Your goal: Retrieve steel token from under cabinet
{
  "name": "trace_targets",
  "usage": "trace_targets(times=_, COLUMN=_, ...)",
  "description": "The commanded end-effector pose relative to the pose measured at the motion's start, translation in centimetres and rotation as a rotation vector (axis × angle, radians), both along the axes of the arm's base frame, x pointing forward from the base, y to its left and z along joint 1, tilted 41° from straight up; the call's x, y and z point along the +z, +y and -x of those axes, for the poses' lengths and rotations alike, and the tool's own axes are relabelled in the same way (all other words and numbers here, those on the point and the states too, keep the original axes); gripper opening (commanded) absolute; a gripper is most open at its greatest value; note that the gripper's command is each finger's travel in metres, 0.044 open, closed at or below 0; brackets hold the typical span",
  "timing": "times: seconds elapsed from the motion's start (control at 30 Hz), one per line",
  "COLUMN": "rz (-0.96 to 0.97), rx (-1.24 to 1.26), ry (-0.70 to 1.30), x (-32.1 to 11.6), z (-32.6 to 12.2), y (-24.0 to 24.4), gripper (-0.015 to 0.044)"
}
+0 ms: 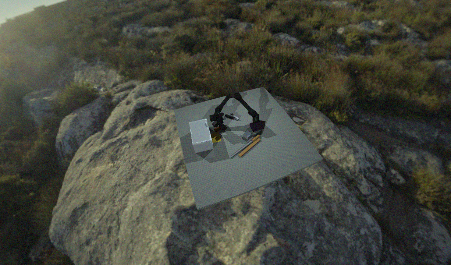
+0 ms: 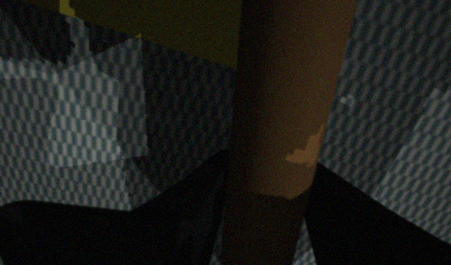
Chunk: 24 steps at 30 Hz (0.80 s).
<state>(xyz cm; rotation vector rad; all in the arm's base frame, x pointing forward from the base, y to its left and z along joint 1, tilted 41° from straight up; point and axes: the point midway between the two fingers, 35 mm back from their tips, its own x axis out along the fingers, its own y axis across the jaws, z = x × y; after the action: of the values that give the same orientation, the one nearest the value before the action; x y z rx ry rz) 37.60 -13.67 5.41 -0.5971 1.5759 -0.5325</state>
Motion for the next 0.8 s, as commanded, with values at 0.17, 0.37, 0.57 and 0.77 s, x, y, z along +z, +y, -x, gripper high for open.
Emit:
trace_targets(times=0.17, rz=-0.008, rx=0.003, ry=0.007, x=-0.9, z=0.2, y=0.9, gripper=0.0000)
trace_targets(times=0.37, rz=-0.008, rx=0.003, ry=0.007, x=-1.3, z=0.2, y=1.3, gripper=0.0000)
trace_targets(times=0.57, rz=-0.008, rx=0.003, ry=0.007, x=-1.6, z=0.3, y=1.7, gripper=0.0000)
trace_targets(times=0.77, rz=-0.009, rx=0.003, ry=0.007, x=-1.9, z=0.3, y=2.1, gripper=0.0000)
